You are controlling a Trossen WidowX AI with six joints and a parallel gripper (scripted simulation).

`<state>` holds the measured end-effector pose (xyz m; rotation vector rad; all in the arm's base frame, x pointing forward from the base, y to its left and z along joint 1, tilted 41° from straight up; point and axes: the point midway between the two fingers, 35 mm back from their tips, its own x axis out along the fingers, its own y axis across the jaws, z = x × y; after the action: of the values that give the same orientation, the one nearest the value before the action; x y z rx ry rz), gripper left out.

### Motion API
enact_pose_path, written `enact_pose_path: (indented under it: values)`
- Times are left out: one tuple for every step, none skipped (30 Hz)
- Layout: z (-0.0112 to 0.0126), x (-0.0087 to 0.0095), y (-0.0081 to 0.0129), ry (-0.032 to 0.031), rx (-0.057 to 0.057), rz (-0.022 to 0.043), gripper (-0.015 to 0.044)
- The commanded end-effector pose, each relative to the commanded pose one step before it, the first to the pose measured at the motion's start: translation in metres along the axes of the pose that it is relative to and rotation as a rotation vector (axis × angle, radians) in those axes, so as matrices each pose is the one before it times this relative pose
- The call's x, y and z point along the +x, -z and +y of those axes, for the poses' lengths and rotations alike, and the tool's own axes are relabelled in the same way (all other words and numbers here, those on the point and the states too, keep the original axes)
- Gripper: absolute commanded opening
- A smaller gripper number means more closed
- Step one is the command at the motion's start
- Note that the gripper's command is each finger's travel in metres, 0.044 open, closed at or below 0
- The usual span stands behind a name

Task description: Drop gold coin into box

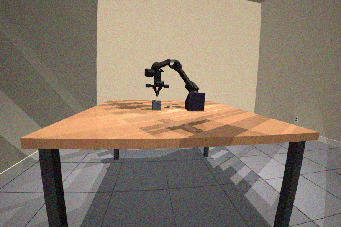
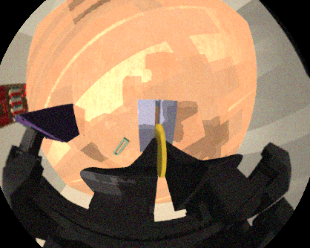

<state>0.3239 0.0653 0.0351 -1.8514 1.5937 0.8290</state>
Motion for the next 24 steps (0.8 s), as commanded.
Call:
enact_pose_path:
  values:
    - [-0.00234,-0.00076,-0.00332,0.00222,0.0047,-0.00532,0.0004]
    - [0.00077,0.00025,0.00111,-0.00073,-0.0016,0.00177,0.0]
    - [0.00078,0.00025,0.00111,-0.00074,-0.0016,0.00177,0.0]
    - [0.00078,0.00025,0.0011,-0.00074,-0.0016,0.00177,0.0]
    - [0.0,0.0,0.0,0.0,0.0,0.0,0.0]
    - [0.0,0.0,0.0,0.0,0.0,0.0,0.0]
    - [0.0,0.0,0.0,0.0,0.0,0.0,0.0]
    - [0.0,0.0,0.0,0.0,0.0,0.0,0.0]
    - [0.0,0.0,0.0,0.0,0.0,0.0,0.0]
    - [0.0,0.0,0.0,0.0,0.0,0.0,0.0]
    - [0.0,0.0,0.0,0.0,0.0,0.0,0.0]
    - [-0.00014,-0.00006,-0.00021,0.00001,0.0003,-0.00001,0.0]
    - [-0.00023,-0.00009,-0.00034,0.00001,0.0004,-0.00002,0.0]
    - [-0.00031,-0.00013,-0.00045,0.00001,0.0005,-0.00003,0.0]
    - [-0.00047,-0.00019,-0.00059,0.00002,0.0008,-0.00004,0.0]
    - [-0.00054,-0.00021,-0.00059,0.00002,0.0011,-0.00004,0.0]
    - [-0.00053,-0.00022,-0.00053,0.00002,0.0013,-0.00004,0.0]
    - [-0.00048,-0.00021,-0.00059,0.00002,0.0015,-0.00004,0.0]
    - [-0.00064,-0.00029,-0.00074,0.00002,0.0021,-0.00006,0.0]
    - [-0.0006,-0.00031,-0.00065,0.00002,0.0021,-0.00005,0.0]
    - [-0.00047,-0.00028,-0.00058,0.00001,0.0017,-0.00005,0.0]
    - [-0.0003,-0.00025,-0.00053,0.00001,0.0012,-0.00004,0.0]
    - [-0.00021,-0.00018,-0.00038,0.00001,0.0008,-0.00003,0.0]
    - [0.00041,0.00044,0.00051,-0.00043,-0.002,0.0008,0.0004]
